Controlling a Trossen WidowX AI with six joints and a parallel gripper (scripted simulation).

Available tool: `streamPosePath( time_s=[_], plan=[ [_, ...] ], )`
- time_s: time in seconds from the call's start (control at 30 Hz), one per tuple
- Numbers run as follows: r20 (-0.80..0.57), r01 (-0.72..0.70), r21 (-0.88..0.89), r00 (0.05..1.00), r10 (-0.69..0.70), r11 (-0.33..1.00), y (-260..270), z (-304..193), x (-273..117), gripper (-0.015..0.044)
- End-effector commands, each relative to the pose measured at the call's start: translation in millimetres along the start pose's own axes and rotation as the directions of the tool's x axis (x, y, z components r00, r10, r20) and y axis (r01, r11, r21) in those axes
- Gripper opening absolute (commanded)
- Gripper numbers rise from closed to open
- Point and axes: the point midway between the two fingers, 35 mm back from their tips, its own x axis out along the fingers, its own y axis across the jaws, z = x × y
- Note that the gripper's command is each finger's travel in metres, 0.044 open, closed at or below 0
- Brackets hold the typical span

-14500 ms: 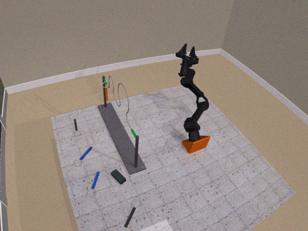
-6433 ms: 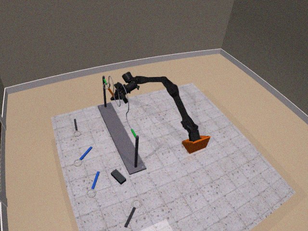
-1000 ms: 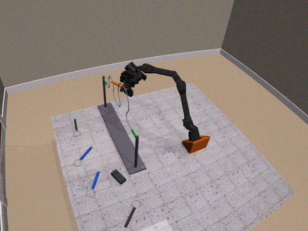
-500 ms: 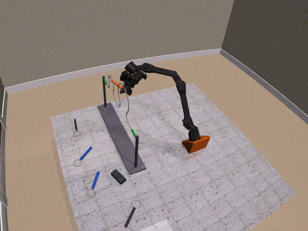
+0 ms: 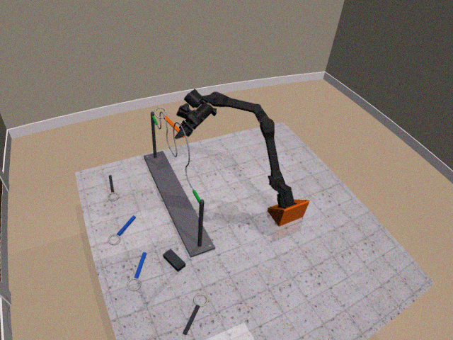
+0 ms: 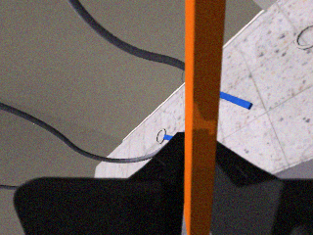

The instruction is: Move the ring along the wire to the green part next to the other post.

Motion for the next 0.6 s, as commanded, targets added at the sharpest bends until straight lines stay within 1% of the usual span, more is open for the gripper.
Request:
streamPosePath(
  time_s=[0.0, 0.27, 0.57],
  plan=[
    [0.005, 0.053, -0.09, 0.999, -0.052, 0.995, -5.0, -0.7, 0.6, -0.015],
    [0.028, 0.139, -0.229, 0.99, -0.136, 0.964, -14.5, 0.7, 0.4, -0.015],
    [0.069, 0.232, -0.377, 0.972, -0.223, 0.897, -24.7, 3.9, -0.7, -0.015]
  ],
)
